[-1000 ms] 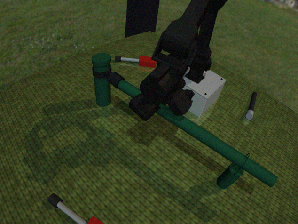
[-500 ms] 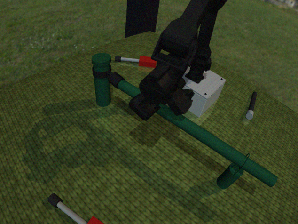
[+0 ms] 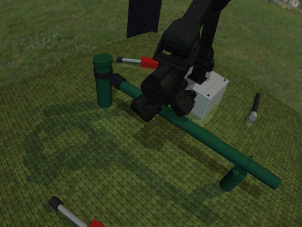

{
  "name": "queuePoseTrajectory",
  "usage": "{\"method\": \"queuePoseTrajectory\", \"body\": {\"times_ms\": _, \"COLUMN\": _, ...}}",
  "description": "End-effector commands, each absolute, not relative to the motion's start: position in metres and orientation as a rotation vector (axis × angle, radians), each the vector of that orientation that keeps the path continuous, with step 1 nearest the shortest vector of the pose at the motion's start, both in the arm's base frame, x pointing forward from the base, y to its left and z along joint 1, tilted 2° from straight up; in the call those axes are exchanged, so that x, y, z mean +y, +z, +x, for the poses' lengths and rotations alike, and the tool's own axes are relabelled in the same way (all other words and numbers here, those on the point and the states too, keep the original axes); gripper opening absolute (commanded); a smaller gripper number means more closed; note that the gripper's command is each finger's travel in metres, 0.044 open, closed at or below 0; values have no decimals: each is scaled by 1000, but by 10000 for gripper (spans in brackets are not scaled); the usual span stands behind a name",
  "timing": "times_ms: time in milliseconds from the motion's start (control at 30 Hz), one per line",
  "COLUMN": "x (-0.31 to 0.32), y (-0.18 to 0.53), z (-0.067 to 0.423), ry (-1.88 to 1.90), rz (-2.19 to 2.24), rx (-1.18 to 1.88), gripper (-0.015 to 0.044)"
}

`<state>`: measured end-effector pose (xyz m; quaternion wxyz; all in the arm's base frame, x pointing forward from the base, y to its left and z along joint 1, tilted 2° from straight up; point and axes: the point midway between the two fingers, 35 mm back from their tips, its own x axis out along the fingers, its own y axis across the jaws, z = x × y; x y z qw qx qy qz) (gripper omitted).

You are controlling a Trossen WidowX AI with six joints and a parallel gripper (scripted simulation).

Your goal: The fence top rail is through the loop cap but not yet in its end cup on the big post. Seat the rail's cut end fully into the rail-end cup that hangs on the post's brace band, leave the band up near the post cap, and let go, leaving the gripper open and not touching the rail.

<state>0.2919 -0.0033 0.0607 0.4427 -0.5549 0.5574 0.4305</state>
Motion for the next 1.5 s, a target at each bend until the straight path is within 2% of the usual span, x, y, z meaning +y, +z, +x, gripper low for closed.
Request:
{"method": "queuePoseTrajectory", "body": {"times_ms": 0, "x": -8, "y": 62, "z": 292, "ry": 1064, "rz": -1381, "rx": 1387, "gripper": 0}}
{"method": "queuePoseTrajectory", "body": {"times_ms": 1467, "x": -34, "y": 75, "z": 296, "ry": 1062, "rz": -1383, "rx": 1388, "gripper": 0}}
